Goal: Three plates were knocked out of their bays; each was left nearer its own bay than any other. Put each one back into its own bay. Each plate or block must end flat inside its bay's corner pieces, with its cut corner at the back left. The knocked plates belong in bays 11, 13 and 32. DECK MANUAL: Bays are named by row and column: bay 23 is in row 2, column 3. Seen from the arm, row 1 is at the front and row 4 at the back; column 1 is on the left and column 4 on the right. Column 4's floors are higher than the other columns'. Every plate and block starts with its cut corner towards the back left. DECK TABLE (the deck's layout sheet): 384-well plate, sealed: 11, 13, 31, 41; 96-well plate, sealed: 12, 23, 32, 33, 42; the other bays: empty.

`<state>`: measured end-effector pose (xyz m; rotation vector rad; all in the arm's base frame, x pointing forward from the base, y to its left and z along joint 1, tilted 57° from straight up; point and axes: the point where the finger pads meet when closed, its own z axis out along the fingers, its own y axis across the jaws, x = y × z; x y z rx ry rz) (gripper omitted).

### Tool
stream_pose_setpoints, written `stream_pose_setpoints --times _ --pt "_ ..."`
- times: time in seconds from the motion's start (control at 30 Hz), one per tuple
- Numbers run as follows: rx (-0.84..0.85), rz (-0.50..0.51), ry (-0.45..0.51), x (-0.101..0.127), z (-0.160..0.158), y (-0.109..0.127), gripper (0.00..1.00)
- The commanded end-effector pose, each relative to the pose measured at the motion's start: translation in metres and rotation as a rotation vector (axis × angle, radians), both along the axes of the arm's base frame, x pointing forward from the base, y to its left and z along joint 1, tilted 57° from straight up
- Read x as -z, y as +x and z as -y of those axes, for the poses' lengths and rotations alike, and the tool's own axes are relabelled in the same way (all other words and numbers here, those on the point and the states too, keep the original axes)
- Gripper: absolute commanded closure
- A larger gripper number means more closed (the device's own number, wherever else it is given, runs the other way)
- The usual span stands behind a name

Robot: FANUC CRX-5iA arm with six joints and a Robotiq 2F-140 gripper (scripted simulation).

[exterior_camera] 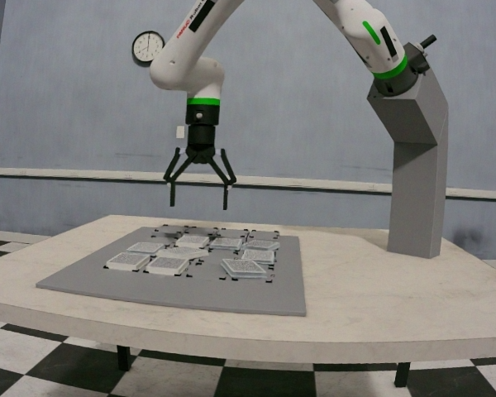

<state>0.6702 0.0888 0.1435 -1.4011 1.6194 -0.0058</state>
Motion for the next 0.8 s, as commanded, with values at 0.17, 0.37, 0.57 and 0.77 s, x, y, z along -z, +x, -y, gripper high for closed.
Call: stream_pose_setpoints --times 0.17,0.37,0.57,0.77 --pt "0.001 -0.001 -0.002 -0.023 -0.017 0.004 0.00" --pt "0.001 -0.001 -0.002 -0.042 -0.032 0.007 0.00" --pt "0.001 -0.001 -0.002 -0.060 -0.047 0.010 0.00" --pt "0.001 -0.001 -0.002 -0.073 -0.057 0.012 0.00"
